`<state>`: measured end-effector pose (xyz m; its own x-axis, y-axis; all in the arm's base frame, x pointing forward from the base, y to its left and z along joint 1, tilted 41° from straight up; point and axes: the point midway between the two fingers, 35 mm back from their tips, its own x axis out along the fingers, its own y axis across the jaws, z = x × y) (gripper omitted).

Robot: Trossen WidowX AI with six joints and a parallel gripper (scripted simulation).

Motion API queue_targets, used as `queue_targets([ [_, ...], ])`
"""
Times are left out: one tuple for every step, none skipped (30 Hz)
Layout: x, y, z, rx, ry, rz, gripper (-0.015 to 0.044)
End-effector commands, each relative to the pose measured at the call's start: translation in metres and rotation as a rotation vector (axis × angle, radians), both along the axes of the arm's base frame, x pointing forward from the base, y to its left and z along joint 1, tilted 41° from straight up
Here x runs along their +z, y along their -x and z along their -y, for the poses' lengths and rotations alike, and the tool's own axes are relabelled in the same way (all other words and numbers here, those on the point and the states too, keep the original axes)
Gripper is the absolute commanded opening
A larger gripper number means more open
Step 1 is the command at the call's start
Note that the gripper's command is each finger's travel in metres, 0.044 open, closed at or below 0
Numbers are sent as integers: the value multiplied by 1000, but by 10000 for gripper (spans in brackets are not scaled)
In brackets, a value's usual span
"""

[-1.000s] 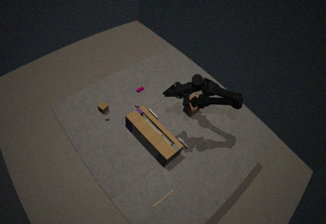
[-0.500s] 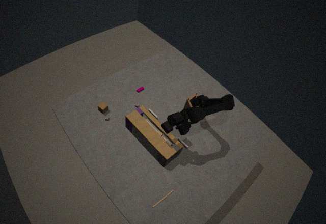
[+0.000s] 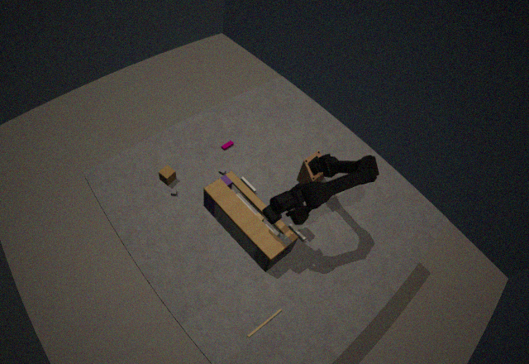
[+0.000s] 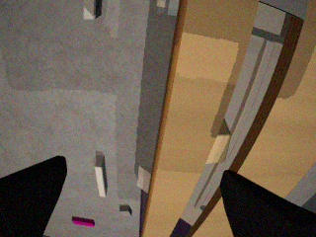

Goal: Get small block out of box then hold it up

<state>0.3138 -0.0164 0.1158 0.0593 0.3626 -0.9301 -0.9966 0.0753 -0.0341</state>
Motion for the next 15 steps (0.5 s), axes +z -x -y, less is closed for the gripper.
queue_targets([
  [-7,-1,-5,0,3,-9,400],
  [-8,-1,-6,0,3,-9,400],
  [-9,-2,-7,0,3,-9,400],
  [-10,-2,-8,0,3,-9,400],
  [-11,-3,-9,0,3,-9,400],
  [-13,-3,-10,0,3,-9,400],
  [-14,-3,-11,0,3,-8,400],
  [-15,-3,-13,0,3,-8,400],
  [-16,-4,-14,0,3,-8,400],
  [-17,-4,-15,0,3,-8,400],
  [-18,-4,-16,0,3,-8,400],
  [-19,-5,-17,0,3,-8,400],
  [-20,-5,-18,0,3,-8,400],
  [-22,-5,-19,0,3,-8,400],
  [-23,-5,-21,0,2,-8,400],
])
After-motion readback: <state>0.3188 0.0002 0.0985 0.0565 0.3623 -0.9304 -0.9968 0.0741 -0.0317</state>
